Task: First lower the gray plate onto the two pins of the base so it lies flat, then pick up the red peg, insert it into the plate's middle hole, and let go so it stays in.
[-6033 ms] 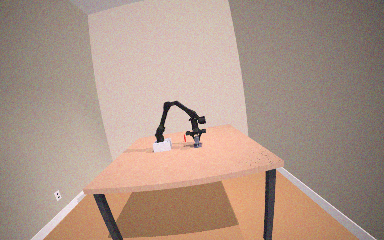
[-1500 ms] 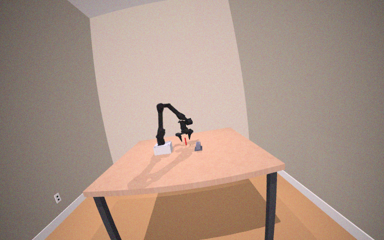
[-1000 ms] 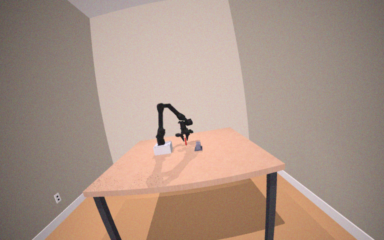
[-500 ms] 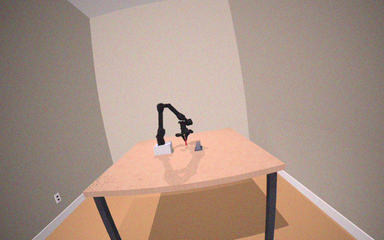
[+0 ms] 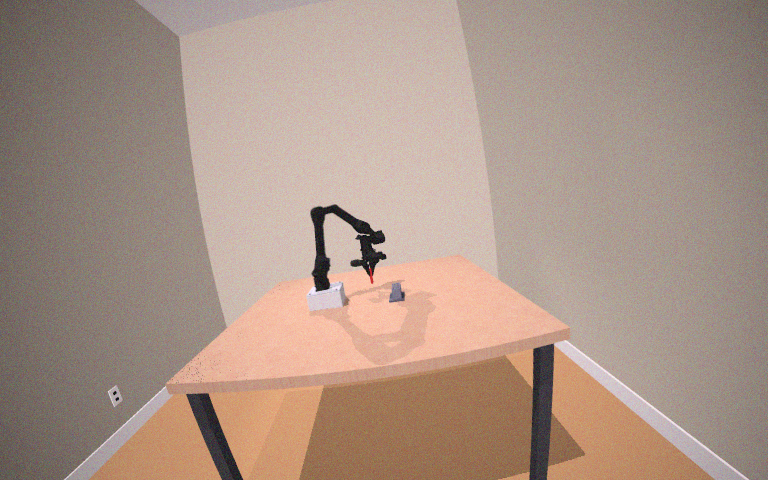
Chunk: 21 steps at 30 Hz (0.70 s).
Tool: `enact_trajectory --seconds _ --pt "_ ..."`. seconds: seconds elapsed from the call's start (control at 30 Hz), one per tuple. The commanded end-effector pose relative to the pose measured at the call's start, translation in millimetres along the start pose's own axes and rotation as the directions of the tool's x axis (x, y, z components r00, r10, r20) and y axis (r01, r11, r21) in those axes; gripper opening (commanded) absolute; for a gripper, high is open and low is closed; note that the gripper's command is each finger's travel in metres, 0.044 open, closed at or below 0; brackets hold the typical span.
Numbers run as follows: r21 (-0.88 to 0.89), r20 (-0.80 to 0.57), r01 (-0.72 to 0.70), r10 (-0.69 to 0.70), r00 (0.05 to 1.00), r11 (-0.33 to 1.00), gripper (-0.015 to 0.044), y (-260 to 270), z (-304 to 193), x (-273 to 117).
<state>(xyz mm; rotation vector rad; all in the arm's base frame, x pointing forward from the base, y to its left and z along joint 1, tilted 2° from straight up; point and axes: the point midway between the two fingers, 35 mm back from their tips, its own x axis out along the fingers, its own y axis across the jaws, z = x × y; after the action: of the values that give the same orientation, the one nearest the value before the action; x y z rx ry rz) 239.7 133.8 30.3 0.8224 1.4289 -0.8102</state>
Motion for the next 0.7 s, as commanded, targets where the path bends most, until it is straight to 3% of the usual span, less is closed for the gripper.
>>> enact_trajectory --seconds 0.0,0.33,0.67 --pt "-0.002 -0.003 -0.001 0.001 1.0 1.0 0.0 2 0 -13" --pt "-0.002 -0.003 -0.001 0.001 1.0 1.0 0.0 3 0 -44" --pt "0.007 0.001 -0.003 0.003 1.0 1.0 0.0 10 17 -35"
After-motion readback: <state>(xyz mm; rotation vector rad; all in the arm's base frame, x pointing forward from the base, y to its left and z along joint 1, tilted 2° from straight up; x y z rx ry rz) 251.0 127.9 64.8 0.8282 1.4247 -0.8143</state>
